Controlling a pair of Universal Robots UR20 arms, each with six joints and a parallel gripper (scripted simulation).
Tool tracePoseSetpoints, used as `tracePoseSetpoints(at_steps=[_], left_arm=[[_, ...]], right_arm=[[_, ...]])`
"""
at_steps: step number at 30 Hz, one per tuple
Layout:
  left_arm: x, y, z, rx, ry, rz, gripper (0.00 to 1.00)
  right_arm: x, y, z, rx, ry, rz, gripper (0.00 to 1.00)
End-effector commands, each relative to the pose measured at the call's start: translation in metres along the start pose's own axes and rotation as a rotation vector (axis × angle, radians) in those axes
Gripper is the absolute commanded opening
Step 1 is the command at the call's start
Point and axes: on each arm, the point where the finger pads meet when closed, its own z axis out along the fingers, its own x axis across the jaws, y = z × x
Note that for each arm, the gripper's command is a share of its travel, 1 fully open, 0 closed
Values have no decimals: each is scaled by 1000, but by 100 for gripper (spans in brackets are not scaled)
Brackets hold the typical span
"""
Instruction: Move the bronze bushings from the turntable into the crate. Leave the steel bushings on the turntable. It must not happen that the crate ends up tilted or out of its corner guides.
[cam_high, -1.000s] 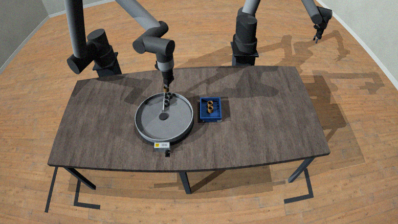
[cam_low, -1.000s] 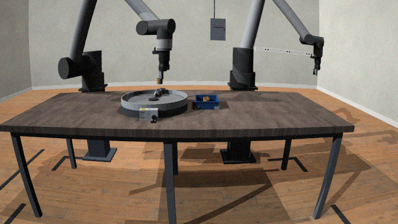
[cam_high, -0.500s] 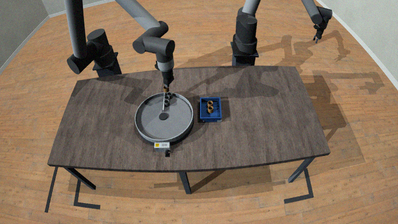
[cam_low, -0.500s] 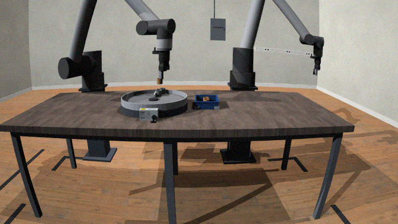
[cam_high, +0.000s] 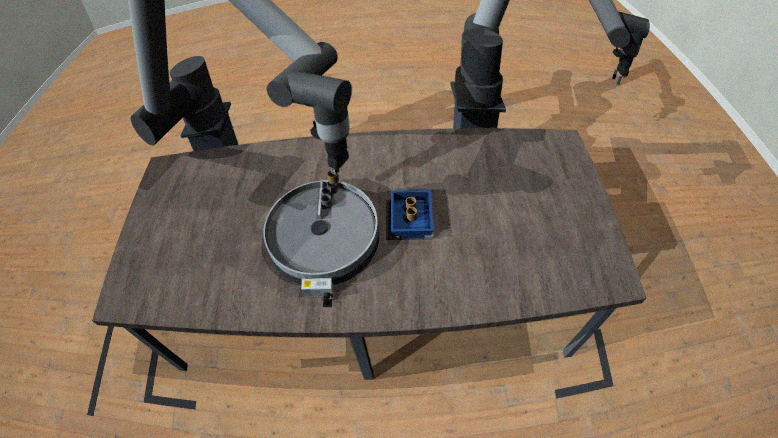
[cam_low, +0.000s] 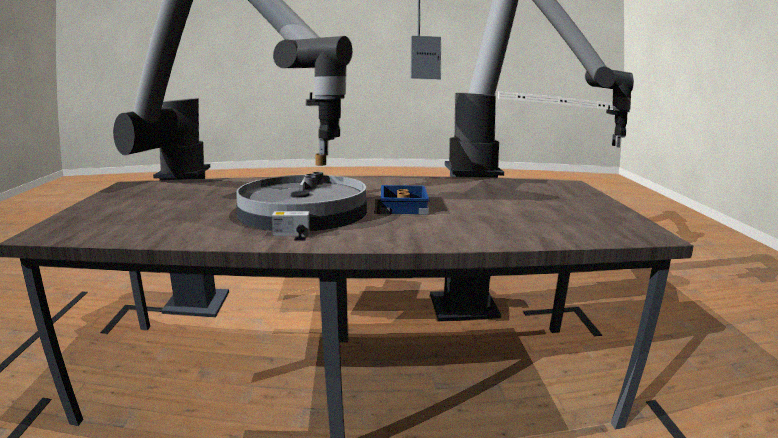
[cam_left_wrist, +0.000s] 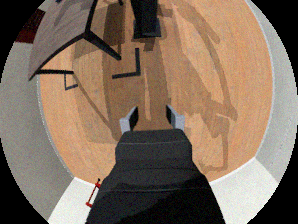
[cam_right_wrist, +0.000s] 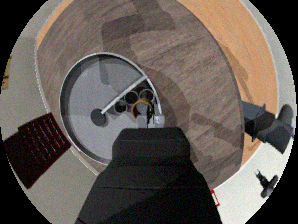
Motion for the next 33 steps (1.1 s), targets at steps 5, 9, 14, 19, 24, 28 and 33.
tracePoseSetpoints(at_steps=[5, 9, 14, 19, 24, 28, 33], left_arm=[[0, 0, -1, -1, 0, 0, 100], [0, 0, -1, -1, 0, 0, 100], [0, 0, -1, -1, 0, 0, 100], [0, 0, -1, -1, 0, 0, 100], [0, 0, -1, -1, 0, 0, 100], [0, 0, -1, -1, 0, 0, 100], [0, 0, -1, -1, 0, 0, 100]], right_arm=[[5, 60, -1, -1, 0, 0, 0], [9, 108, -1, -1, 0, 0, 0], [14, 167, -1, -1, 0, 0, 0], [17, 201, -1, -1, 0, 0, 0], [22, 252, -1, -1, 0, 0, 0], [24, 281, -1, -1, 0, 0, 0], [26, 304, -1, -1, 0, 0, 0]])
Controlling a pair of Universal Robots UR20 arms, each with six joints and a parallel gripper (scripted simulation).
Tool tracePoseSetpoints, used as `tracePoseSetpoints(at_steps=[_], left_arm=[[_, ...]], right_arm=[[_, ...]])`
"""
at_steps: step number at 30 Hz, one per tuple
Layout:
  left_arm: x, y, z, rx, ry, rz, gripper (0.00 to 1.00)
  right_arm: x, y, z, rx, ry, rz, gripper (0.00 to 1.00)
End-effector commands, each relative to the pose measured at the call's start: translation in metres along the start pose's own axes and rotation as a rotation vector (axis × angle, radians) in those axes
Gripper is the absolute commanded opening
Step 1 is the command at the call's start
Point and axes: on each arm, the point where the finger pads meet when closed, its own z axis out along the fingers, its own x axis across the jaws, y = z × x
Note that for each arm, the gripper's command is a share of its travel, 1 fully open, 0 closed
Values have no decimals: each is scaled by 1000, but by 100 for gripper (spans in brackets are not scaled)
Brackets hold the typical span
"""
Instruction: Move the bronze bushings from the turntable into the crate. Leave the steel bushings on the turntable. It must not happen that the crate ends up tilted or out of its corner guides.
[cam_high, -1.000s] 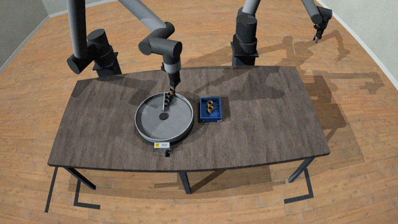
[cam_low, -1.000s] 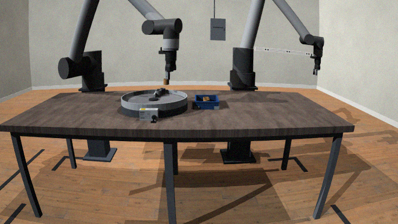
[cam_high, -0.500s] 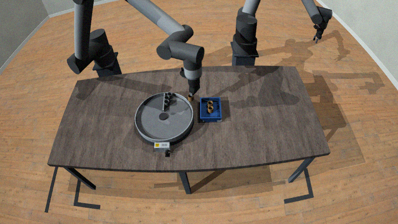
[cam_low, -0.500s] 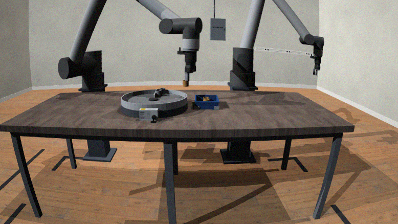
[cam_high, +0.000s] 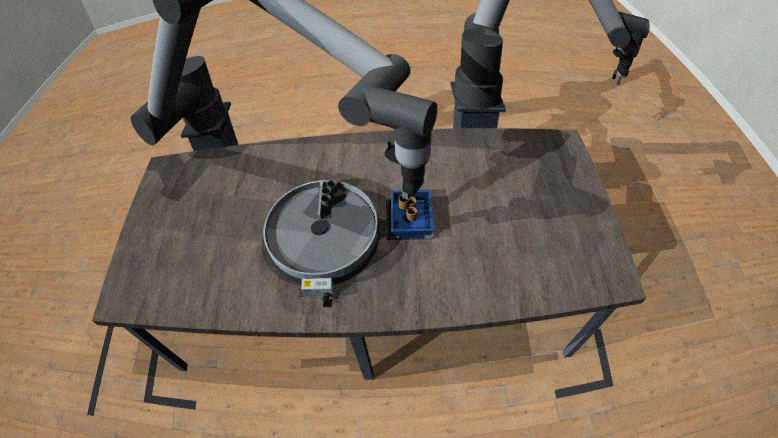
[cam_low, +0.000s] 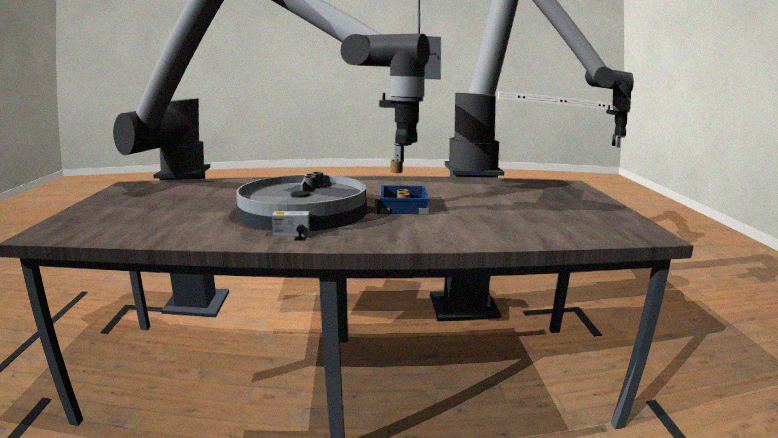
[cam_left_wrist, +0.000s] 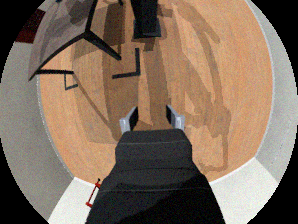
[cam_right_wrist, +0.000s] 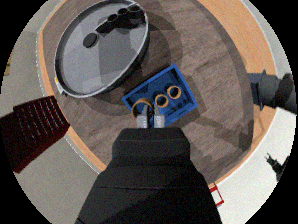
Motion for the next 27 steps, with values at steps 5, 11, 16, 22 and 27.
tracePoseSetpoints(at_steps=[5, 11, 16, 22, 27], left_arm=[[0, 0, -1, -1, 0, 0, 100], [0, 0, -1, -1, 0, 0, 100], [0, 0, -1, -1, 0, 0, 100], [0, 0, -1, -1, 0, 0, 100], [0, 0, -1, -1, 0, 0, 100]], right_arm=[[2, 27, -1, 0, 0, 0, 0], [2, 29, -1, 0, 0, 0, 0], [2, 29, -1, 0, 0, 0, 0], [2, 29, -1, 0, 0, 0, 0], [2, 29, -1, 0, 0, 0, 0]])
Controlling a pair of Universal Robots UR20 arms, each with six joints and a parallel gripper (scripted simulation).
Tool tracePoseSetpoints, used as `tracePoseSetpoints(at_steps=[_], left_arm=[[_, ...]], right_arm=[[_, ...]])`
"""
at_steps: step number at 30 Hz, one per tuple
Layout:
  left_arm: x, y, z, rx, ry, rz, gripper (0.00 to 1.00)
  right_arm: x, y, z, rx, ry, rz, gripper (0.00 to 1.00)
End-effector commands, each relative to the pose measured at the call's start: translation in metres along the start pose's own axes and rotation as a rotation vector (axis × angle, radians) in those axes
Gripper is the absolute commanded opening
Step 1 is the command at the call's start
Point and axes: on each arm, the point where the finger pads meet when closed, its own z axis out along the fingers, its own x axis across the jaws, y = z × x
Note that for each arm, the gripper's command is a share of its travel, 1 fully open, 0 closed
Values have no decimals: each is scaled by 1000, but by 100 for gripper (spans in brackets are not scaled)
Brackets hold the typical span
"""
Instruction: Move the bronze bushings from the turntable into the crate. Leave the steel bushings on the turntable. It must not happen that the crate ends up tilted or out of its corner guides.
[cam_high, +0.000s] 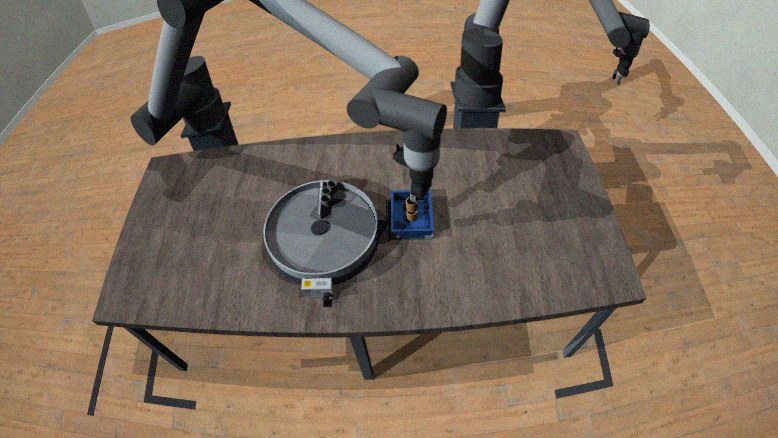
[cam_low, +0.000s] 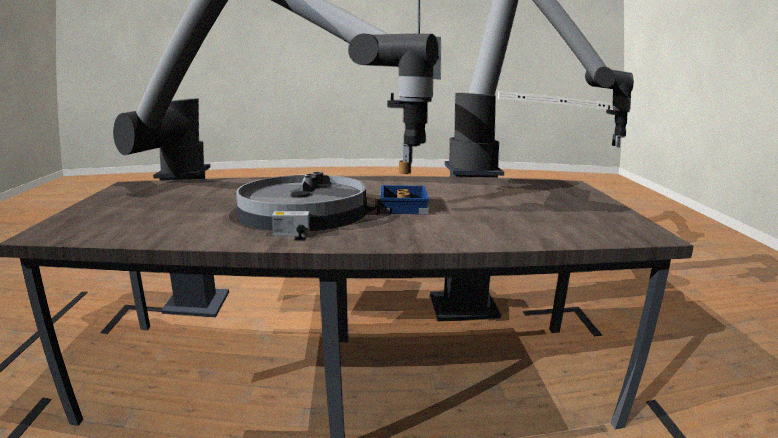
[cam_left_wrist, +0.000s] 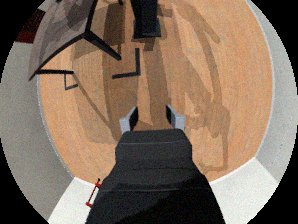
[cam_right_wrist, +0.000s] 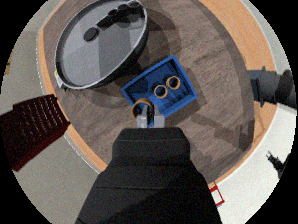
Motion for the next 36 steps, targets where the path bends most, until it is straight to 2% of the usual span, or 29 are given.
tracePoseSetpoints(at_steps=[1, 21, 25, 27, 36], left_arm=[[0, 0, -1, -1, 0, 0, 100], [0, 0, -1, -1, 0, 0, 100], [0, 0, -1, -1, 0, 0, 100], [0, 0, -1, -1, 0, 0, 100], [0, 0, -1, -1, 0, 0, 100]], right_arm=[[0, 0, -1, -1, 0, 0, 0], [0, 0, 0, -1, 0, 0, 0], [0, 0, 13, -1, 0, 0, 0], [0, 0, 13, -1, 0, 0, 0], [0, 0, 60, -1, 0, 0, 0]])
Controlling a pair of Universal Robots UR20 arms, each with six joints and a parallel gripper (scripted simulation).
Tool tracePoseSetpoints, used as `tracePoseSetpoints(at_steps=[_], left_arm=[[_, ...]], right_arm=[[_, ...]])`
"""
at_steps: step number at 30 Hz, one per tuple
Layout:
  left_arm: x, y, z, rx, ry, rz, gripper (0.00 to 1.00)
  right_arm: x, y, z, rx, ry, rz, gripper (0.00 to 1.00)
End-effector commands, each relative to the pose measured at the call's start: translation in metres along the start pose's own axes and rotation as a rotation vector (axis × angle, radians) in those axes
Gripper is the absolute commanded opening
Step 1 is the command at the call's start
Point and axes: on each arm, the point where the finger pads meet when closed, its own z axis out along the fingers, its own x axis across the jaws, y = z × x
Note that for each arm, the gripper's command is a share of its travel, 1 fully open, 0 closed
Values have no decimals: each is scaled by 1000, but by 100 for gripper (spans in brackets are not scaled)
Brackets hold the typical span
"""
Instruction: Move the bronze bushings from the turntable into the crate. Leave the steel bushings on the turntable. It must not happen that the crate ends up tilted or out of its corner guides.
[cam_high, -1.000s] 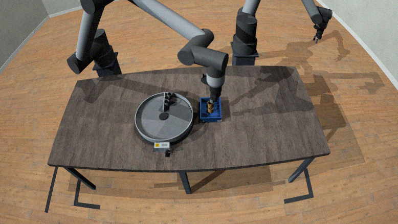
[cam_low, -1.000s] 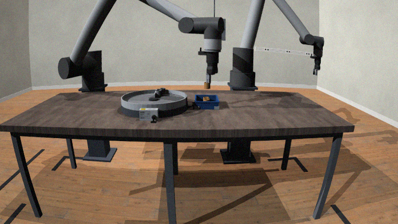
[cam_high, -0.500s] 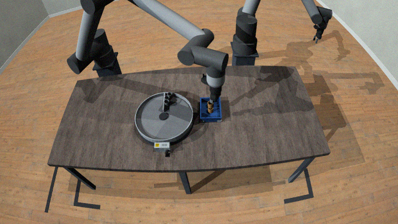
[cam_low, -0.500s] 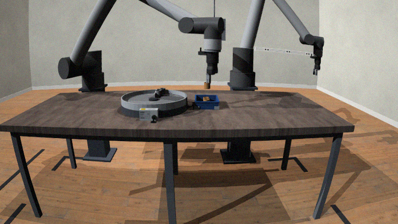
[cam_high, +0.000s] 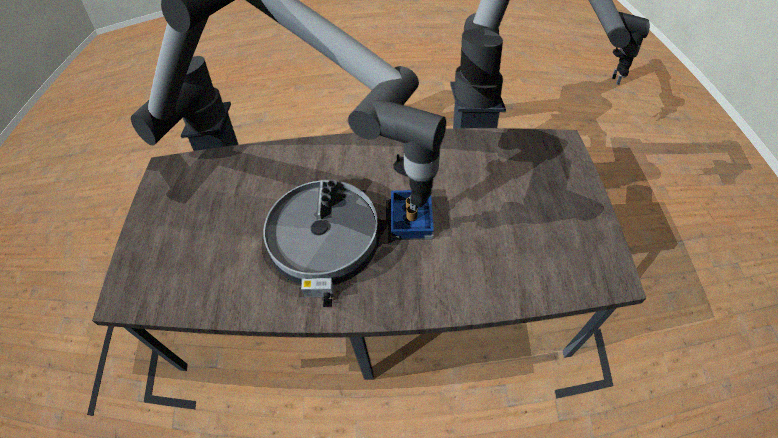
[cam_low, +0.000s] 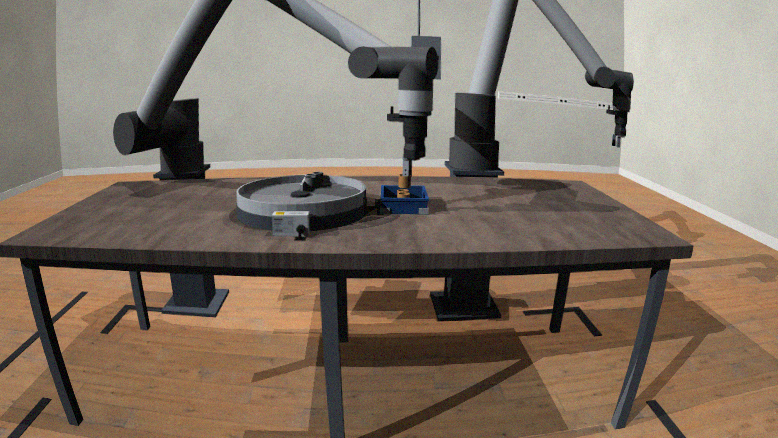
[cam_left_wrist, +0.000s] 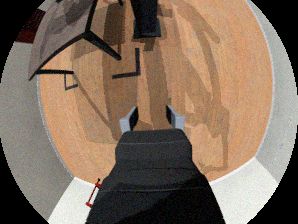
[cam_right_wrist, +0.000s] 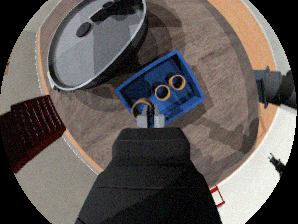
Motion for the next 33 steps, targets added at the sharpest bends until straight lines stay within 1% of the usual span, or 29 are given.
tracePoseSetpoints(at_steps=[1, 4, 33], left_arm=[[0, 0, -1, -1, 0, 0, 100], [0, 0, -1, -1, 0, 0, 100], [0, 0, -1, -1, 0, 0, 100]], right_arm=[[0, 1, 18, -2, 0, 0, 0], [0, 1, 21, -2, 0, 0, 0], [0, 1, 21, -2, 0, 0, 0]])
